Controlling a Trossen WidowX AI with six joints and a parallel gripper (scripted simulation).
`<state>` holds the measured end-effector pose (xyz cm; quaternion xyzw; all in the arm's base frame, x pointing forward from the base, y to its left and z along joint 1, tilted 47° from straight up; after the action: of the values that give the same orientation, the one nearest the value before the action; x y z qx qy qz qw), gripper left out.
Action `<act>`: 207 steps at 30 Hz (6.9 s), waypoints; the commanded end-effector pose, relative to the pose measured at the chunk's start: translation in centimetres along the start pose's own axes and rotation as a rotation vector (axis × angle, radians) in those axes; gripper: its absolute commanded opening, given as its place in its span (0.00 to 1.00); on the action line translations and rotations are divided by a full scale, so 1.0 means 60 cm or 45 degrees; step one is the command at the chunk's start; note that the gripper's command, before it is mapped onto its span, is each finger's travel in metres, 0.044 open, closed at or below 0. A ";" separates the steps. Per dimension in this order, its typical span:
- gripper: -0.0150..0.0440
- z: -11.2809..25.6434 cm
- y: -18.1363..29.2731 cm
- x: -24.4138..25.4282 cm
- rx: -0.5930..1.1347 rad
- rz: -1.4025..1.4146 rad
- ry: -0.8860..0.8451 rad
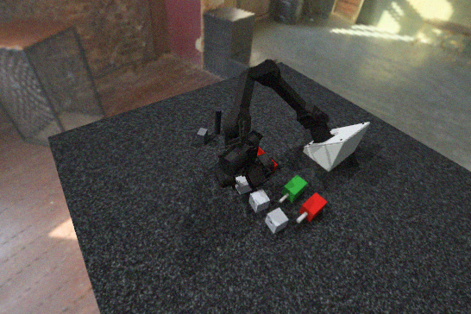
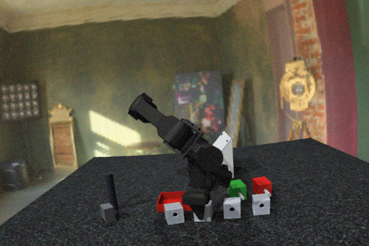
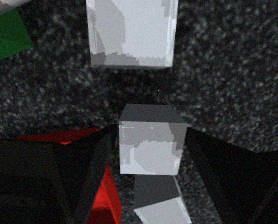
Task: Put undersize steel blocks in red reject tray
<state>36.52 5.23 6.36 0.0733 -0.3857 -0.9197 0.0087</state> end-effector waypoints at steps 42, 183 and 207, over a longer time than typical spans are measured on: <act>0.25 0.124 0.056 0.139 0.004 0.677 -0.008; 0.47 -0.004 -0.133 0.015 -0.004 0.016 -0.002; 0.25 0.131 0.035 0.073 -0.005 -0.061 -0.005</act>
<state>32.13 10.05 10.08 0.0619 -0.3887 -0.9192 -0.0125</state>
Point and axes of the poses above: the point midway between the two fingers, 35 mm back from their tips, its own z axis back along the fingers, its own x axis across the jaws, y = z × x, the point moved 5 cm from there along z, back along the fingers, and after that the axes turned 5 degrees about z, right-handed, at the moved point
